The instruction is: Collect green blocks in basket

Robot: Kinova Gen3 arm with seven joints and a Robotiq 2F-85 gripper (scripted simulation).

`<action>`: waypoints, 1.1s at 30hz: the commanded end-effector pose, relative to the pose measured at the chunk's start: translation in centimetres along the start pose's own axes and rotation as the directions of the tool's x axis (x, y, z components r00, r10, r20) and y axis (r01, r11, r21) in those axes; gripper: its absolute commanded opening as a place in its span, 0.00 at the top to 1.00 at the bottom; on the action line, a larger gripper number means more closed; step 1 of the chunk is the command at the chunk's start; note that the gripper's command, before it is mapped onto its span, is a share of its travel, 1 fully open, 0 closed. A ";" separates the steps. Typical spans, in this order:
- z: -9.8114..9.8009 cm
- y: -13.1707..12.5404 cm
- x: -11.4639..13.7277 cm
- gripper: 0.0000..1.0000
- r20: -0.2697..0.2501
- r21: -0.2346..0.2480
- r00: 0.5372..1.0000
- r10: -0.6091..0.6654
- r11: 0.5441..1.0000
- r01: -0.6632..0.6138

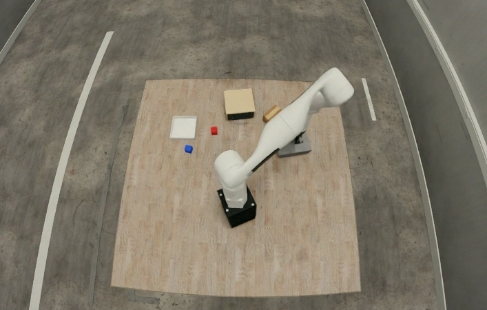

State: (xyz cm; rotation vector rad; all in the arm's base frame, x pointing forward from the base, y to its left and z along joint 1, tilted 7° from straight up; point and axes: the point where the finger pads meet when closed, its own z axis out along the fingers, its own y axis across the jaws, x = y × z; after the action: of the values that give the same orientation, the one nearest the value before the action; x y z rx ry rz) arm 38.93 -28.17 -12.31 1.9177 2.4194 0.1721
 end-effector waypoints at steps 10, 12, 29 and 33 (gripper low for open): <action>-0.1 0.0 -0.1 0.52 0.002 -0.001 1.000 0.000 1.000 0.000; -0.1 0.0 -0.1 0.52 0.002 -0.001 1.000 0.000 1.000 0.000; 0.4 0.0 -0.1 0.52 0.002 -0.001 1.000 0.000 1.000 0.000; 0.7 0.0 -0.1 0.52 0.002 -0.001 1.000 0.000 1.000 0.000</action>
State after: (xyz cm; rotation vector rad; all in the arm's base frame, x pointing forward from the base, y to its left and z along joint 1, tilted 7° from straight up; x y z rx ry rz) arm 39.01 -28.14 -13.00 1.9178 2.4195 0.1721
